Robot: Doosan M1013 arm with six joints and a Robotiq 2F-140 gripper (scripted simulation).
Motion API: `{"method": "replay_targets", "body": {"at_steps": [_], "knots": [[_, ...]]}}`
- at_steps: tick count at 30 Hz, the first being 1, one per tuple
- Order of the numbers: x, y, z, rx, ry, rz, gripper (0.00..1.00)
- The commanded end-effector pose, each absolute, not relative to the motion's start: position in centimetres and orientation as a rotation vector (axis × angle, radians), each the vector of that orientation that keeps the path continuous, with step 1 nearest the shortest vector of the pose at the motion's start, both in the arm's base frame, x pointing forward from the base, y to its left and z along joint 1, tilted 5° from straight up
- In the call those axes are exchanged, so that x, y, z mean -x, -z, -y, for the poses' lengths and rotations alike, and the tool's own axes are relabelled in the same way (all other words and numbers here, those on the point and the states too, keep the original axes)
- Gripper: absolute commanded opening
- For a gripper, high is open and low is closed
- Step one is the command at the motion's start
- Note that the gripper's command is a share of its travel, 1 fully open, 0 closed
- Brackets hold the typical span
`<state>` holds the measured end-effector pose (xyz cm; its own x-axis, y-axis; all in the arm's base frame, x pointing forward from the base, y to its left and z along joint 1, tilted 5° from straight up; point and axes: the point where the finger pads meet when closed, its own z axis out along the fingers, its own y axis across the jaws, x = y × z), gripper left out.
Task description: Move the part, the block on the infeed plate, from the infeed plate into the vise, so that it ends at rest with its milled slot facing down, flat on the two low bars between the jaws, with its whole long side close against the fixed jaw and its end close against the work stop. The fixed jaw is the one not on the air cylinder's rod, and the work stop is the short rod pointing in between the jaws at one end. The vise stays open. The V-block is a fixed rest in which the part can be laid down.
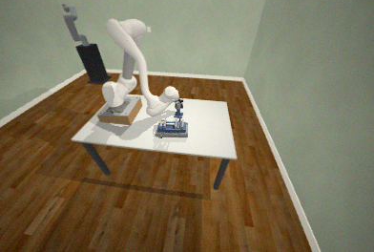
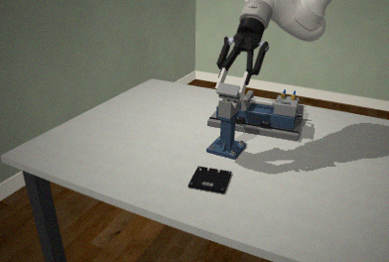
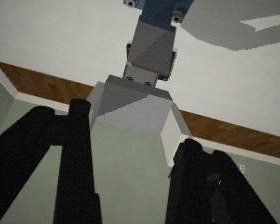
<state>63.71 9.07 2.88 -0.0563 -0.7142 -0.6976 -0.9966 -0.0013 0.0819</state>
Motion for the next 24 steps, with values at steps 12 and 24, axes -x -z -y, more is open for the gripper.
{"method": "replay_targets", "body": {"at_steps": [12, 24], "knots": [[-63.77, -3.17, -8.99, 1.761, -0.802, -1.826, 0.00], [-63.72, -2.92, -9.08, 1.780, -0.782, -1.845, 0.00]]}}
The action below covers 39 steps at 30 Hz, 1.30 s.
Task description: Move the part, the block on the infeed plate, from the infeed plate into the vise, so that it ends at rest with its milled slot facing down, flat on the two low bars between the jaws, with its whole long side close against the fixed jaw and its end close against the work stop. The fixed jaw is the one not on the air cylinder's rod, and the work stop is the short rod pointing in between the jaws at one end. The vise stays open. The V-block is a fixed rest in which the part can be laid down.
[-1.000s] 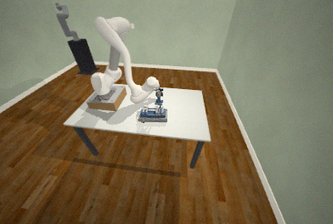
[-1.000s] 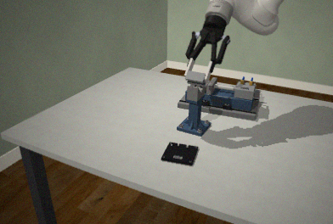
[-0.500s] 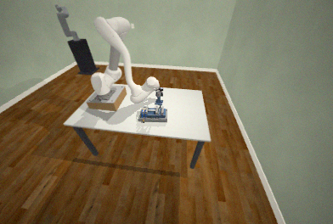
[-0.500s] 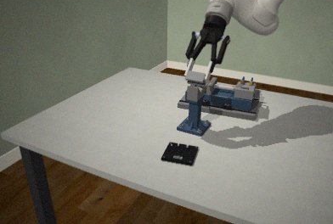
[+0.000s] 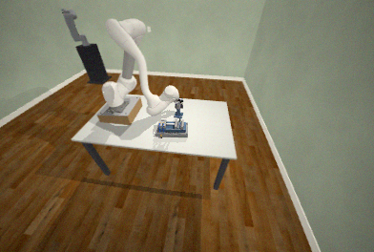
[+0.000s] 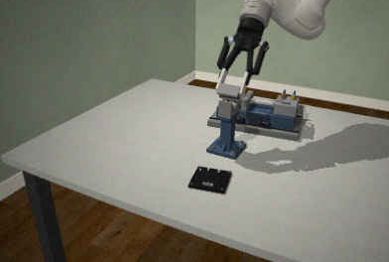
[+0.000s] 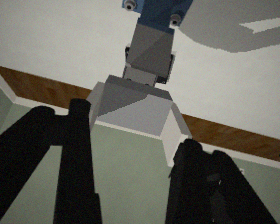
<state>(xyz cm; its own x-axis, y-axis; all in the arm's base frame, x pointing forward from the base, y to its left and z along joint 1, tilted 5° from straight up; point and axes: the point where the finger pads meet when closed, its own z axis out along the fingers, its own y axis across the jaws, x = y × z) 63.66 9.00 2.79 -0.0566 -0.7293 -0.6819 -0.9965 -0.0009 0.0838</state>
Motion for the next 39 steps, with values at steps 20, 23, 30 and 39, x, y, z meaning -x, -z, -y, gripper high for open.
{"method": "replay_targets", "body": {"at_steps": [20, 23, 30, 39], "knots": [[-63.70, -2.94, -9.37, 1.873, -0.677, -1.929, 0.00], [-63.72, -2.99, -9.43, 1.895, -0.651, -1.948, 0.00], [-63.72, -3.09, -9.61, 1.947, -0.587, -1.994, 0.00], [-63.73, -3.18, -9.79, 2.001, -0.515, -2.042, 0.00]]}}
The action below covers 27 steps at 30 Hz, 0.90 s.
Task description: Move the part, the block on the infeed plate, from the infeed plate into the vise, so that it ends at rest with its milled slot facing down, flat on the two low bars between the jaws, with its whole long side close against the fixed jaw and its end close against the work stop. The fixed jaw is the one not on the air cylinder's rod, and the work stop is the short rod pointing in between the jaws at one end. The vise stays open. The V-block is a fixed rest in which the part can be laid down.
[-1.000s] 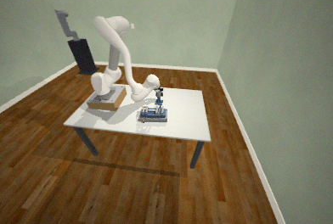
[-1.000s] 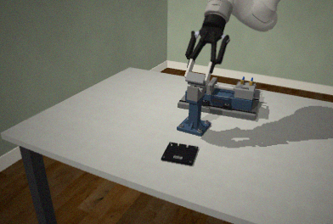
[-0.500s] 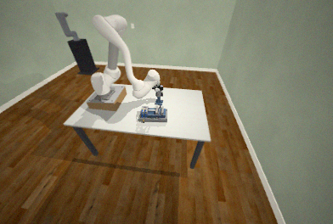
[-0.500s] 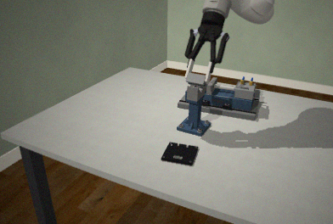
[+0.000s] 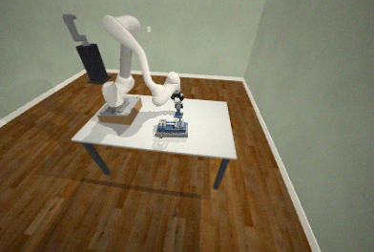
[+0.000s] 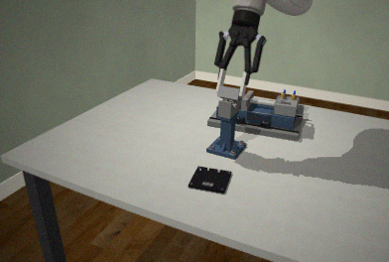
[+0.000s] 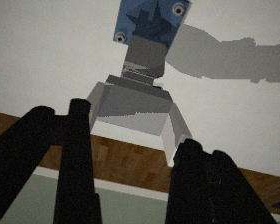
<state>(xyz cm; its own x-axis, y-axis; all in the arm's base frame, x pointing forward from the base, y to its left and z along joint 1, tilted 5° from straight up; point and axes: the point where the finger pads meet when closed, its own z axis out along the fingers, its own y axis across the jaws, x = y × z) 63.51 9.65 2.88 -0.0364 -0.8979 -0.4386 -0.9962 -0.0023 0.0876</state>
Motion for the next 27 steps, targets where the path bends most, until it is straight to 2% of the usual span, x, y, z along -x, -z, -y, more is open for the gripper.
{"method": "replay_targets", "body": {"at_steps": [1, 27], "knots": [[-63.72, -3.19, -9.82, 2.009, -0.505, -2.049, 0.00], [-63.74, -3.37, -10.45, 2.171, -0.258, -2.190, 0.00]]}}
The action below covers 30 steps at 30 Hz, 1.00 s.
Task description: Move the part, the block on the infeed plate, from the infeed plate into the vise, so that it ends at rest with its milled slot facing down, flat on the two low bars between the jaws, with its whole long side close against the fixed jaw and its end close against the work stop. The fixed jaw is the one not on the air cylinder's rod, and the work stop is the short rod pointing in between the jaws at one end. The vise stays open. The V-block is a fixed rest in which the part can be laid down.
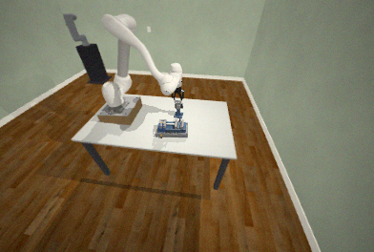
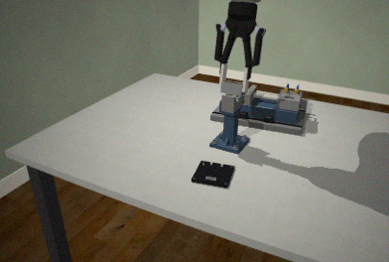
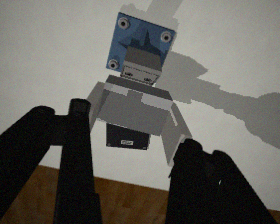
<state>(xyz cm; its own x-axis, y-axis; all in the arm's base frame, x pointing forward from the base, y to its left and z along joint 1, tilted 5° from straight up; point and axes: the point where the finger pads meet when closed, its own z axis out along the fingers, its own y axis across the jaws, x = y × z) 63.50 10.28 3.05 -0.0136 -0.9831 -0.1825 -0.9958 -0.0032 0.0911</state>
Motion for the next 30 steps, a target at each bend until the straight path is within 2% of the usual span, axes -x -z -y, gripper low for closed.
{"method": "replay_targets", "body": {"at_steps": [1, 30], "knots": [[-63.74, -3.37, -10.45, 2.171, -0.258, -2.190, 0.00], [-63.75, -3.40, -10.83, 2.259, -0.098, -2.265, 0.00]]}}
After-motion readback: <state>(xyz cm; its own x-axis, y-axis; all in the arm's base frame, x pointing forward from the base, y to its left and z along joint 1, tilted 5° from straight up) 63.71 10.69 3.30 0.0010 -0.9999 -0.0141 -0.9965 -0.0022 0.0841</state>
